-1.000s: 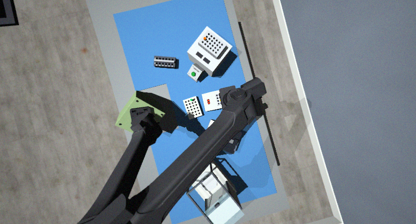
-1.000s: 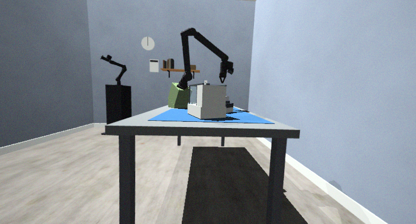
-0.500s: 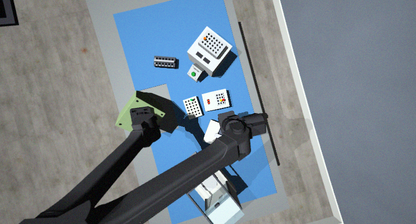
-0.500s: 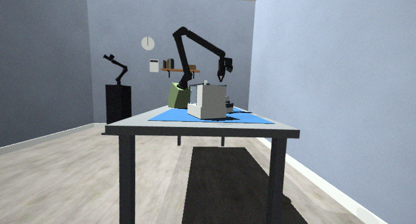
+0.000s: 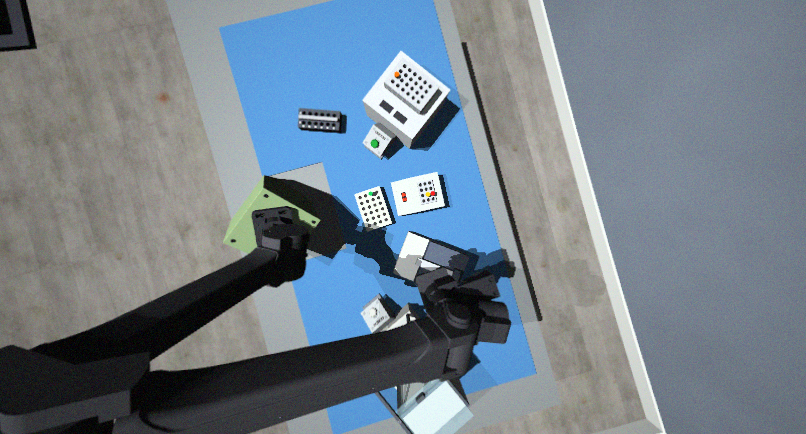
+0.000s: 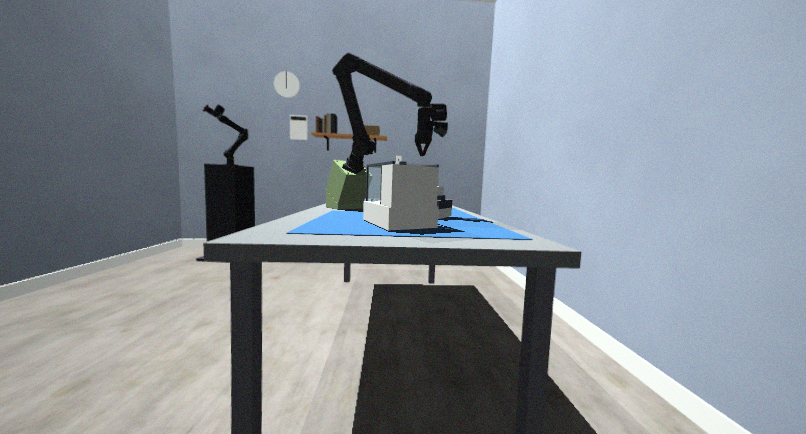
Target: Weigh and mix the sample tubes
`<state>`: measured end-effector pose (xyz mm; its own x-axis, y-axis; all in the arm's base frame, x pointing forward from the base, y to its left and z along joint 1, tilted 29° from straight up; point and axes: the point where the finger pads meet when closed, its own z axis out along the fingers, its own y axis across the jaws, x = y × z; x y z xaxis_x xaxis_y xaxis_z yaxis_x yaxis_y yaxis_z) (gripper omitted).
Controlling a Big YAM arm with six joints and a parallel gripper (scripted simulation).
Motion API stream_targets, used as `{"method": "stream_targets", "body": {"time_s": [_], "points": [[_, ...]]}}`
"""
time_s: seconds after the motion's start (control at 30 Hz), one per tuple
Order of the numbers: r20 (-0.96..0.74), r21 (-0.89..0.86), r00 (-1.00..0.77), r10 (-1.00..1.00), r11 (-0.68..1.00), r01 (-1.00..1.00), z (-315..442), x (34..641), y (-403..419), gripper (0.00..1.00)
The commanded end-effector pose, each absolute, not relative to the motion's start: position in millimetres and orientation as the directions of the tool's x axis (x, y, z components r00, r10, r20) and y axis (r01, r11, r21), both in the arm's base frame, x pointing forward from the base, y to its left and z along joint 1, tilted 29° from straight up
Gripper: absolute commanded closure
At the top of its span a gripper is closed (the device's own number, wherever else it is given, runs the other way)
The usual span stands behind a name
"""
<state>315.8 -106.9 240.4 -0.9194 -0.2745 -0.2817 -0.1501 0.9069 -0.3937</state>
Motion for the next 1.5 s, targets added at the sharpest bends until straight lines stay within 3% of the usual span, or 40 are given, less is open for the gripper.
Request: {"method": "stream_targets", "body": {"time_s": [0.0, 1.47], "points": [[-0.282, -0.441, -0.881, -0.379, 0.867, -0.231, 270.6, 327.5, -140.5, 0.7], [-0.12, -0.489, -0.804, -0.583, 0.739, -0.463, 337.6, 249.6, -420.3, 0.7]]}}
